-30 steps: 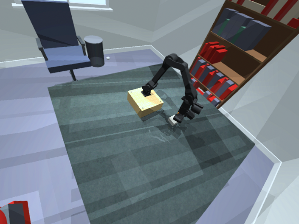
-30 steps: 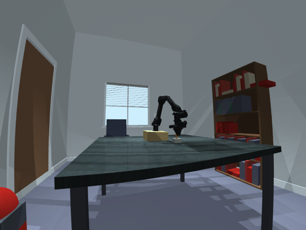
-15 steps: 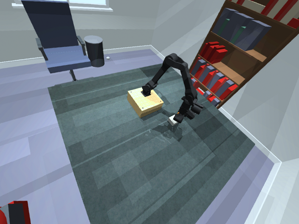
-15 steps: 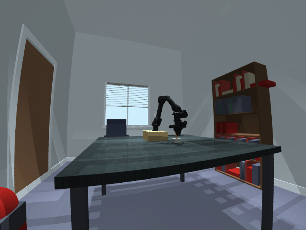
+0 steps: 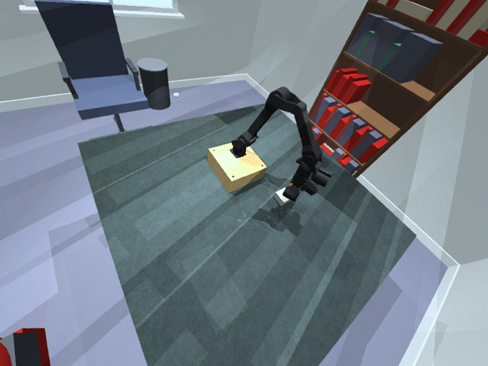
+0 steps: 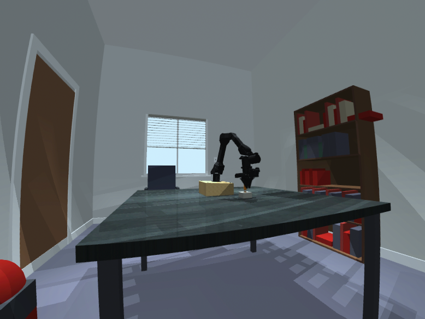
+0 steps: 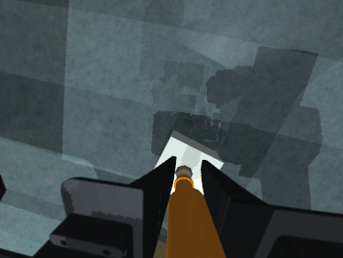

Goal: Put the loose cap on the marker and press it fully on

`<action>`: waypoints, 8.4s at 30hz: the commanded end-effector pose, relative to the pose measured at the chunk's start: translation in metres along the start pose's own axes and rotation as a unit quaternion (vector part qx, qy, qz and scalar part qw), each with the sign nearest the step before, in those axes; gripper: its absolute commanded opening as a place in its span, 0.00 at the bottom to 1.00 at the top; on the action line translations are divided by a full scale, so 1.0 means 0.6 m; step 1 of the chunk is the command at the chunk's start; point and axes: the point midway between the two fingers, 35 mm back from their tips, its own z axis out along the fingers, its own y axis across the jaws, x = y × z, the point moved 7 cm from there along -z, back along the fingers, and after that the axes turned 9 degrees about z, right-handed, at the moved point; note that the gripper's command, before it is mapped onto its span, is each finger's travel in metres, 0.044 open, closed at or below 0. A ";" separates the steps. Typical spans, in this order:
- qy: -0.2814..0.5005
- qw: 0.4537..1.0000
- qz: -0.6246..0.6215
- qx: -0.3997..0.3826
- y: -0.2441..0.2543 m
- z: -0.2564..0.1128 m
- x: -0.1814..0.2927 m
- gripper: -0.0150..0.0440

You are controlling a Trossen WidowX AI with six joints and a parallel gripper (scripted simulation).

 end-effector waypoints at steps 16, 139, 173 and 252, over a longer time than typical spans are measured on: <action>0.031 1.000 0.000 0.000 0.004 0.050 0.007 0.25; 0.031 1.000 0.000 0.000 0.004 0.050 0.001 0.25; 0.031 1.000 0.000 0.000 0.004 0.050 0.000 0.25; 0.030 0.982 0.186 0.006 -0.012 -0.196 0.000 0.25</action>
